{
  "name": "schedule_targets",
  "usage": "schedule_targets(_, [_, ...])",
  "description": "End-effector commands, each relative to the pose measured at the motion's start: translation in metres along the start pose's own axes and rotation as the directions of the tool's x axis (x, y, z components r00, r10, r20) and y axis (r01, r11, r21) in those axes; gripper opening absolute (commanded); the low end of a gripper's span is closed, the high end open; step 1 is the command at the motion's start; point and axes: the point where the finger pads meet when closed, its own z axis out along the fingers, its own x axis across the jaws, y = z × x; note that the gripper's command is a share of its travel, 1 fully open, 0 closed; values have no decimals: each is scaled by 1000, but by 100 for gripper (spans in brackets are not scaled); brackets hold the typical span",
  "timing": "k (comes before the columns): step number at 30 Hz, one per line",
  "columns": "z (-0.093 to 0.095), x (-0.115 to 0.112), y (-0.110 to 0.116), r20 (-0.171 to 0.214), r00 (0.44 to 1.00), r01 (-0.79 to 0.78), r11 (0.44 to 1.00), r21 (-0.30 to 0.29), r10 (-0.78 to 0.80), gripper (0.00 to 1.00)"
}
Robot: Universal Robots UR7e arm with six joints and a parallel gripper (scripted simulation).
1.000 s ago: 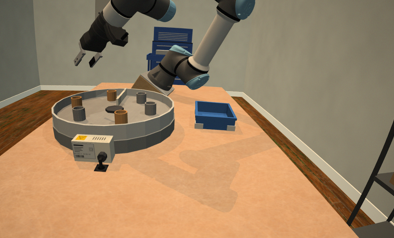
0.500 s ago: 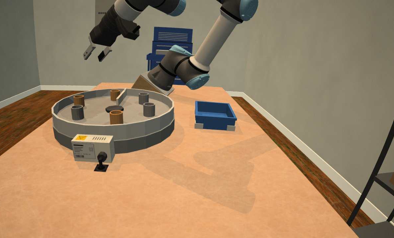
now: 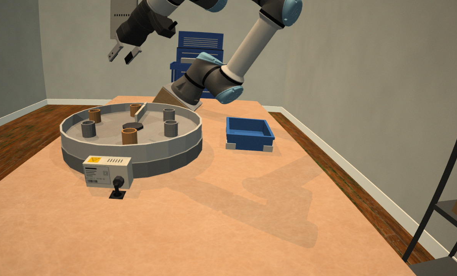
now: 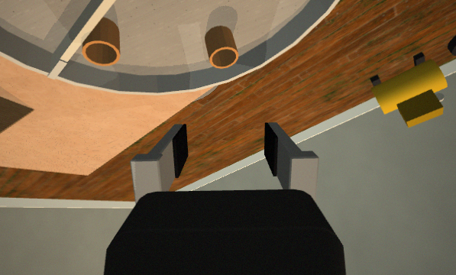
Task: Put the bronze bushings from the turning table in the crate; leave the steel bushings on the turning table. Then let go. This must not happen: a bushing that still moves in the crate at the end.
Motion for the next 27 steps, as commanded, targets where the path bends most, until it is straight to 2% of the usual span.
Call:
schedule_targets(1, [-31, -17, 5, -5, 1000, -2, 1000, 0, 2, 100])
schedule_targets(2, [-40, -23, 6, -5, 1000, -2, 1000, 0, 2, 100])
schedule_targets(14, [-40, -23, 6, -5, 1000, -2, 1000, 0, 2, 100])
schedule_targets(19, [-84, -50, 12, -6, 1000, -2, 1000, 0, 2, 100])
schedule_targets(27, [-84, -50, 12, -6, 1000, -2, 1000, 0, 2, 100])
